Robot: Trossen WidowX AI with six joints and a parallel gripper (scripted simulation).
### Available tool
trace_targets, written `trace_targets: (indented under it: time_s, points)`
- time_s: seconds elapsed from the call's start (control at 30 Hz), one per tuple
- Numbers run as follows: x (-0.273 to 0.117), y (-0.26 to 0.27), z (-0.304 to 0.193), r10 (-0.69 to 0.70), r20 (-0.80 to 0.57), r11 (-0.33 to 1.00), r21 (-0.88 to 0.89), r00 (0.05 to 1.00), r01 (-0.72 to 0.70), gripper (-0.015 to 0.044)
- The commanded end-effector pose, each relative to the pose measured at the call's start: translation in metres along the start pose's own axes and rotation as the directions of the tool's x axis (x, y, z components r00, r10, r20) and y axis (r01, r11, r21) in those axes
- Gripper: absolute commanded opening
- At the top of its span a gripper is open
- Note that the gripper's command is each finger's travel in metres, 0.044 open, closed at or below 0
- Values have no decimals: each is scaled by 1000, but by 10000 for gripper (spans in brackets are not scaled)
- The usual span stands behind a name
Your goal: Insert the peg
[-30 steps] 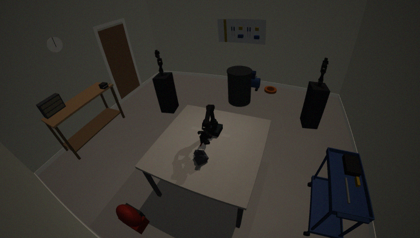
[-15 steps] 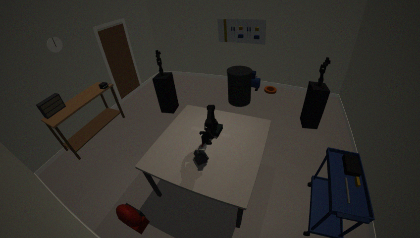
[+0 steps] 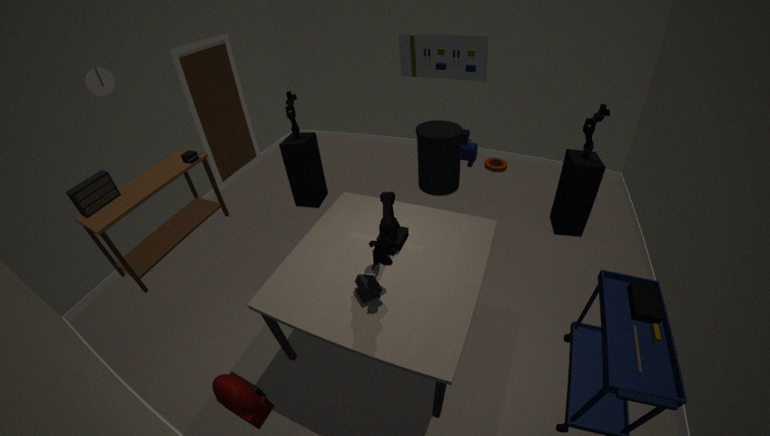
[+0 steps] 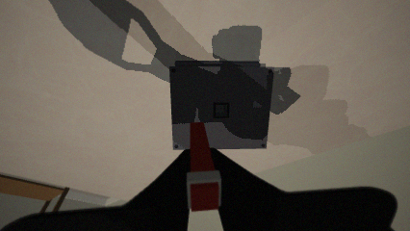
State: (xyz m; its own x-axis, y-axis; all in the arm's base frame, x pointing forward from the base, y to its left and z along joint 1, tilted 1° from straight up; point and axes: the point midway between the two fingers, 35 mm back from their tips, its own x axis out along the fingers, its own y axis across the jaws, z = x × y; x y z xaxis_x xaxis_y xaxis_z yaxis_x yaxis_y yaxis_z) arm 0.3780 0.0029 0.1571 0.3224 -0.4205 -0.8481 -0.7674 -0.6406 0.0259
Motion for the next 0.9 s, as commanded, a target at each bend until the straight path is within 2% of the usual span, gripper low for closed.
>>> trace_targets:
  time_s: [0.0, 0.33, 0.87]
  points:
    - [-4, -7, 1, -11, -18, 1000, 9, 1000, 11, 0]
    - [-11, -18, 6, -29, -46, 999, 16, 999, 30, 0]
    - [21, -26, 4, -41, -63, 999, 20, 997, 42, 0]
